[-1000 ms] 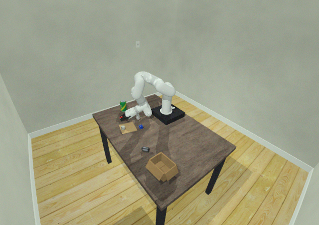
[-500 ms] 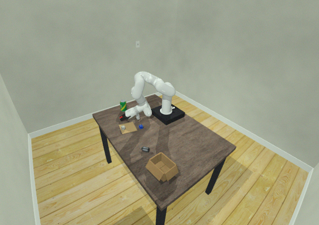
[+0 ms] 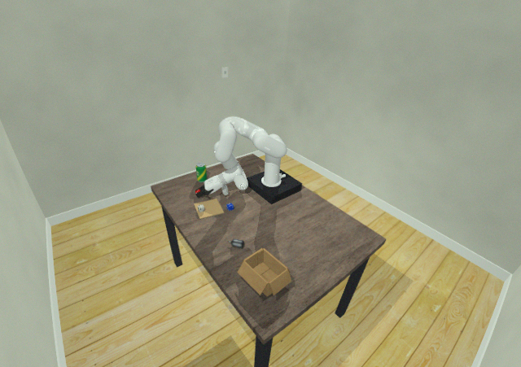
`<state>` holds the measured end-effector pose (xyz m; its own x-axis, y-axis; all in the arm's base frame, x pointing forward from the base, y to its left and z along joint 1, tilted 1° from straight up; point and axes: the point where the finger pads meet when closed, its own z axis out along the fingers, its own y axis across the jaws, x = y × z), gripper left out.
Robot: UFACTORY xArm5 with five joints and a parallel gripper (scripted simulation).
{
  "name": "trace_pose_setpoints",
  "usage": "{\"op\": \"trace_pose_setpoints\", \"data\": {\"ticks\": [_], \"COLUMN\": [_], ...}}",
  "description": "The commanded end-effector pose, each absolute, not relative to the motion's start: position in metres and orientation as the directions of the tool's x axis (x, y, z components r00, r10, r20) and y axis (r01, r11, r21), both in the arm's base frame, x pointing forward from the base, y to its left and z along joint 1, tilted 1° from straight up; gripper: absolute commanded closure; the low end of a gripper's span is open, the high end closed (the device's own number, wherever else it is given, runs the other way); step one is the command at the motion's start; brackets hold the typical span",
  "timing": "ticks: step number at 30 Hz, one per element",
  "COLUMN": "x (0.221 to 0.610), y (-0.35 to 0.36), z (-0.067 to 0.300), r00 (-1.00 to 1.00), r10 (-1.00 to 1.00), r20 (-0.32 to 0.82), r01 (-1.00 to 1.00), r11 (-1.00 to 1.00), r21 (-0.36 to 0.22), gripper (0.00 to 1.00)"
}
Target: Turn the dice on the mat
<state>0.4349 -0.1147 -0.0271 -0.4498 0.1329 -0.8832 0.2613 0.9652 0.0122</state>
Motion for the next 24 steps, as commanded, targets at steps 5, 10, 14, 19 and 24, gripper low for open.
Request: {"op": "trace_pose_setpoints", "data": {"ticks": [5,10,14,19,24], "x": [0.4353,0.4353,0.4353,0.4353,0.4353], "y": [-0.1148,-0.1148,-0.1148,-0.1148,-0.1148], "z": [-0.0264,-0.0264,-0.0264,-0.0264,-0.0264], "r00": [-0.448,-0.448,-0.448,-0.448,-0.448], "r10": [0.132,0.132,0.132,0.132,0.132], "r20": [-0.884,-0.884,-0.884,-0.884,-0.884], "r01": [0.261,0.261,0.261,0.261,0.261], "r11": [0.965,0.965,0.965,0.965,0.965], "r21": [0.012,0.012,0.012,0.012,0.012], "gripper": [0.65,0.57,0.53,0.53,0.53]}}
